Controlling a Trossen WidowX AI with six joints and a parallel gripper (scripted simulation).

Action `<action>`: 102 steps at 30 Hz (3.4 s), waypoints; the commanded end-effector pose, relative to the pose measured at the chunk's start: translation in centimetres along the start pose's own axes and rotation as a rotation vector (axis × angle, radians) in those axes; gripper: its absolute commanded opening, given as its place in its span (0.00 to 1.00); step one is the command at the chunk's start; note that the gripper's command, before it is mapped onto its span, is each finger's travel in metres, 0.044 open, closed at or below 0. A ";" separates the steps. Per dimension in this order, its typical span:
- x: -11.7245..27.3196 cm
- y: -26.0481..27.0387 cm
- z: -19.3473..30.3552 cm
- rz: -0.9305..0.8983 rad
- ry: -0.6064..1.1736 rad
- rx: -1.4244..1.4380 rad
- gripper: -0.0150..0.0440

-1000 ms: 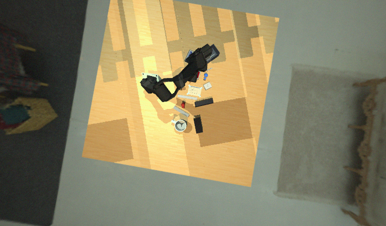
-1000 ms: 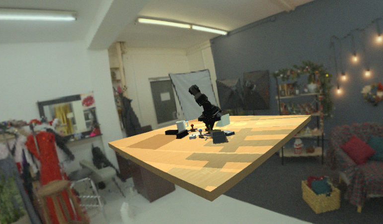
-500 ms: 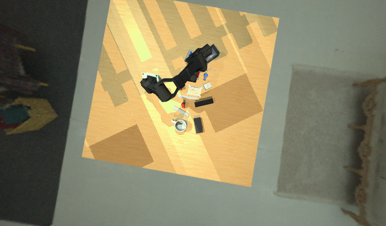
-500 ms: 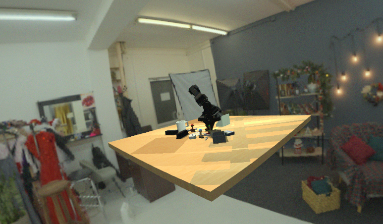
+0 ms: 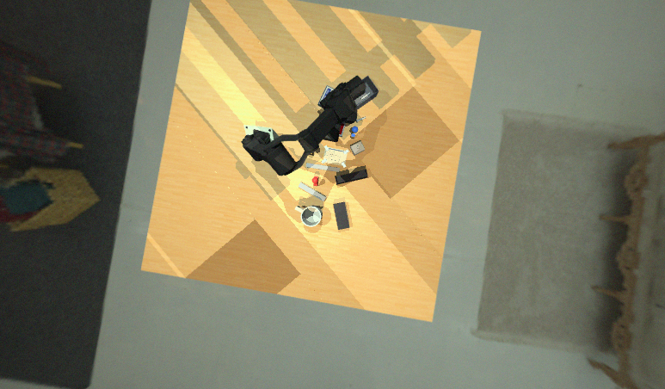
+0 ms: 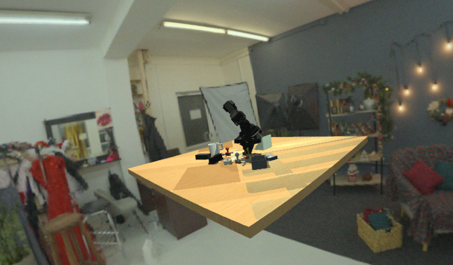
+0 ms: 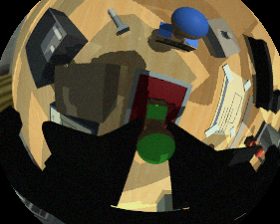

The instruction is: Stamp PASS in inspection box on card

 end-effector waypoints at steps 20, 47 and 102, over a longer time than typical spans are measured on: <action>-0.3 0.0 0.0 0.004 -0.001 0.001 0.25; -0.3 0.0 0.0 0.004 -0.001 0.001 0.25; 4.3 0.0 -0.1 0.001 -0.001 0.002 0.25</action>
Point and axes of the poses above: the point midway between the two fingers, 35 mm back from their tips, its own x axis back along the fingers, its own y axis across the jaws, z = x × y, the point moved 1 cm from there along x, back along the fingers, and after that the axes turned 10 degrees about x, right-handed, at the moved point
